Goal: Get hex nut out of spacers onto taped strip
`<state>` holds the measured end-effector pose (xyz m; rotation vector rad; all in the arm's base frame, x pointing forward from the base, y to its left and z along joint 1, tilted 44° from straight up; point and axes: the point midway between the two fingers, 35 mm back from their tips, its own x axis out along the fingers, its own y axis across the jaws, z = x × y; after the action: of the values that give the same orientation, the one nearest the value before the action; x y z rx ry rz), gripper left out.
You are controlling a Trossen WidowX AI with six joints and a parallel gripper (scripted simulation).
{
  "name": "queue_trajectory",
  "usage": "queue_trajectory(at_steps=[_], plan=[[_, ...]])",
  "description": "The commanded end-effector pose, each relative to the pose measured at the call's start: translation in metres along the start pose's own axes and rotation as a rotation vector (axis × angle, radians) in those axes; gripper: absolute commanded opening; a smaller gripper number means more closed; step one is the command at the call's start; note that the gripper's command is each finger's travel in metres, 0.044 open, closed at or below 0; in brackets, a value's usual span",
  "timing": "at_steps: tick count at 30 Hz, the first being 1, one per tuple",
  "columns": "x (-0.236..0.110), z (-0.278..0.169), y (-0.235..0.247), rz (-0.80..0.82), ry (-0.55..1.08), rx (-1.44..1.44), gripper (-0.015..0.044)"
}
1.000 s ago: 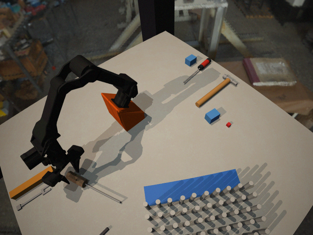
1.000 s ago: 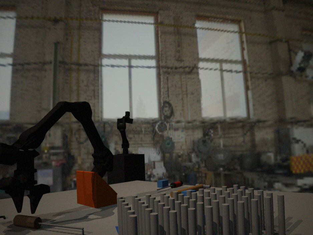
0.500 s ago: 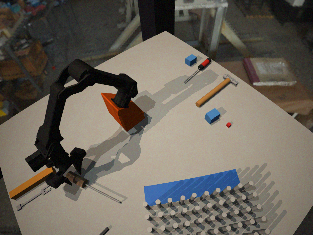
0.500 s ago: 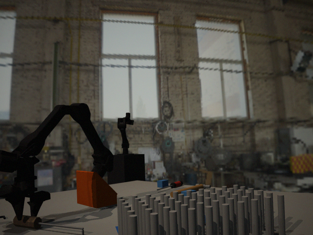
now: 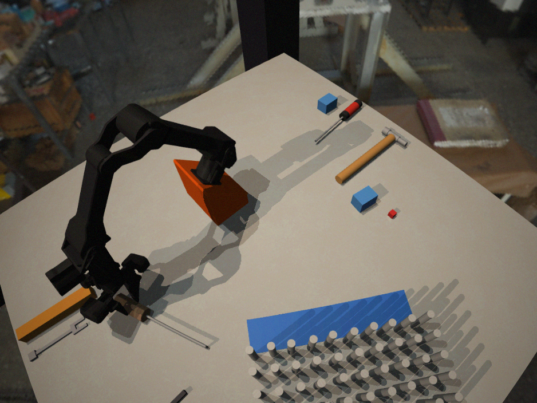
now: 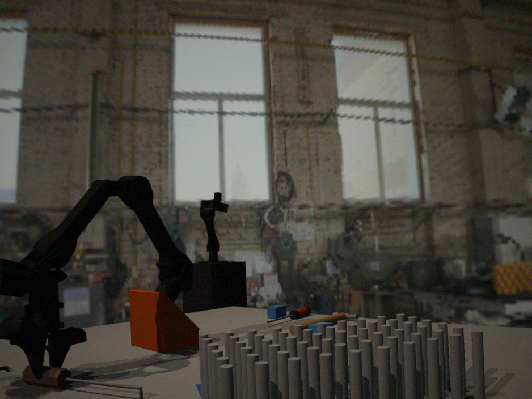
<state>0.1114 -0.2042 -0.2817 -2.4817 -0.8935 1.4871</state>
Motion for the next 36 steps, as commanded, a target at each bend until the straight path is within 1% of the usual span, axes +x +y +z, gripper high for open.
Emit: queue_trajectory(at_steps=[1,4,5,10,18,26,31,36], plan=[[-0.004,-0.001,0.004,0.014,0.002,0.005,0.0095],[-0.022,-0.005,0.019,0.054,-0.007,0.005,0.0017],[-0.025,-0.005,0.02,0.053,-0.007,0.005,0.0],[-0.045,-0.01,0.029,0.048,-0.007,0.004,0.0],[-0.098,-0.024,0.043,0.025,-0.005,0.003,0.0],[-0.153,-0.042,0.047,0.002,-0.002,0.001,0.0],[-0.158,-0.044,0.047,0.0,-0.002,-0.005,0.0],[-0.161,-0.058,0.047,-0.005,-0.019,-0.15,0.0]])
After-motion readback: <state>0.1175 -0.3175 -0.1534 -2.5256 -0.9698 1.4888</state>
